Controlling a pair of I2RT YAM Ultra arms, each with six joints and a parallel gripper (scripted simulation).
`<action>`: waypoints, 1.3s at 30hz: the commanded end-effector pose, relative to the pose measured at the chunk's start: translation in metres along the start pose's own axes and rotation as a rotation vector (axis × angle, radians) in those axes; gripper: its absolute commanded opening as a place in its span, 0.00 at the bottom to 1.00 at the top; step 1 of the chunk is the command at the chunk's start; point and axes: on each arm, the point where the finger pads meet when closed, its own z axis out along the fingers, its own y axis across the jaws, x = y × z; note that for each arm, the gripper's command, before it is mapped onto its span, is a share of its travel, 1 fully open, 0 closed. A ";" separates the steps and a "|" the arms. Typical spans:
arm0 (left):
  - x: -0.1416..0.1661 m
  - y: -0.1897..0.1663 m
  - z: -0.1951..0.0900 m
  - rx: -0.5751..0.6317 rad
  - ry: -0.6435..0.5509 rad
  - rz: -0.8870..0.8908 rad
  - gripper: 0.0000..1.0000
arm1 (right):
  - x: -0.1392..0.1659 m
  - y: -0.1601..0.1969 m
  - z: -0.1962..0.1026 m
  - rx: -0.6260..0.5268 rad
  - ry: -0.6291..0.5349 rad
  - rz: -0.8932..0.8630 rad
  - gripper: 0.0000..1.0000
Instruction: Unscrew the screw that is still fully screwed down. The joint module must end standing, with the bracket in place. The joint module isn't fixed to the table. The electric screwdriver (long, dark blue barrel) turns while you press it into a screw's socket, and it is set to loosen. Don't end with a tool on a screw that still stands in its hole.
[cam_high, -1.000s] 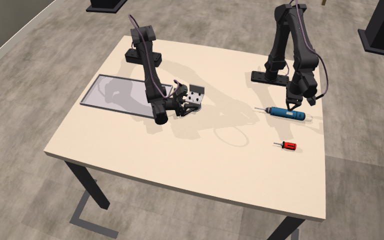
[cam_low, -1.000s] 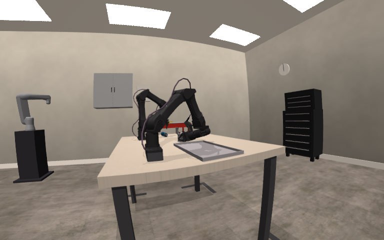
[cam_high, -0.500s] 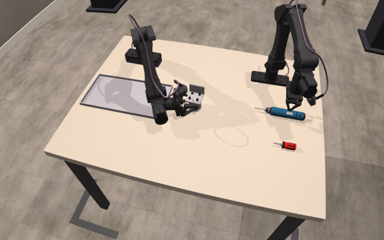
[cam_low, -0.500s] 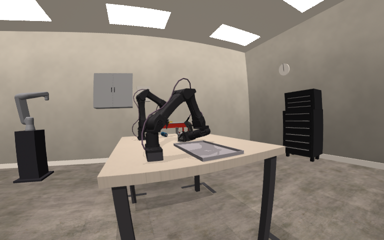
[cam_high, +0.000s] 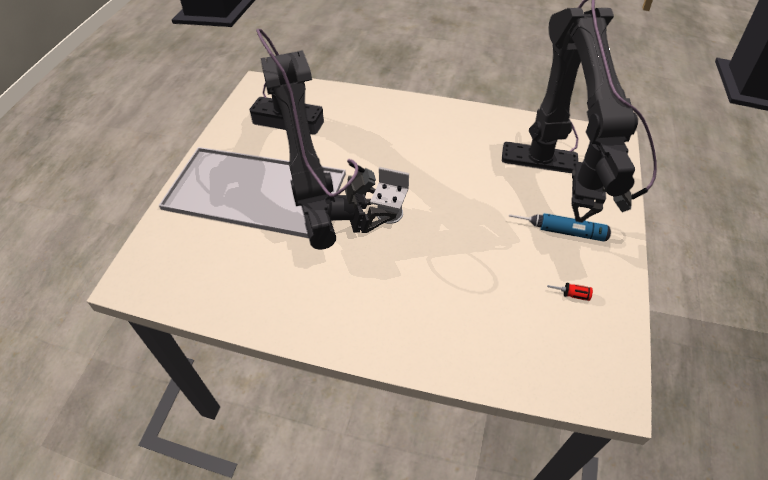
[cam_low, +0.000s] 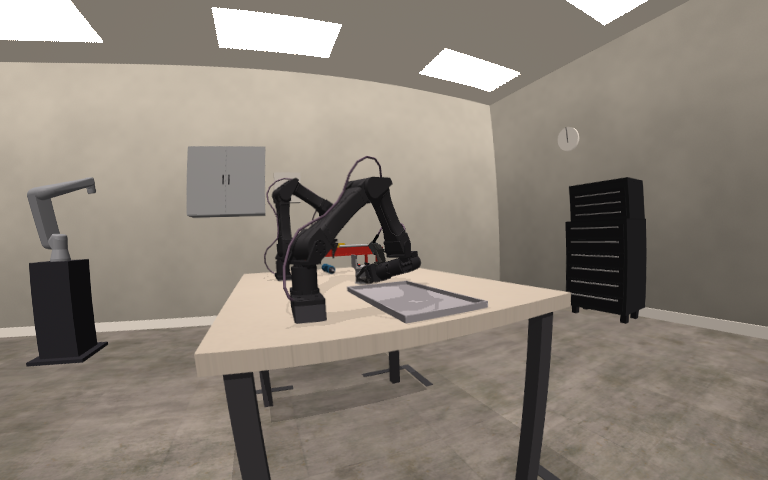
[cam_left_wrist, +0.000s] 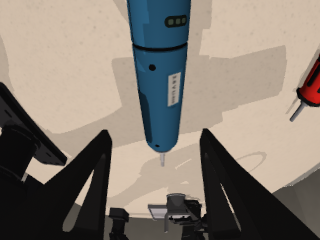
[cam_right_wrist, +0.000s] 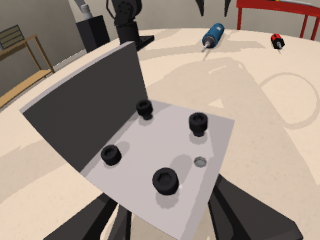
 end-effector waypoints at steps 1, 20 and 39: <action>-0.004 -0.005 -0.013 0.029 -0.022 -0.009 0.65 | -0.012 -0.005 0.002 -0.008 -0.031 -0.027 0.59; -0.004 -0.005 -0.013 0.029 -0.022 -0.009 0.65 | -0.012 -0.005 0.002 -0.008 -0.031 -0.027 0.59; -0.001 0.003 0.015 -0.018 -0.005 -0.009 0.65 | -0.012 -0.005 0.002 -0.008 -0.031 -0.027 0.59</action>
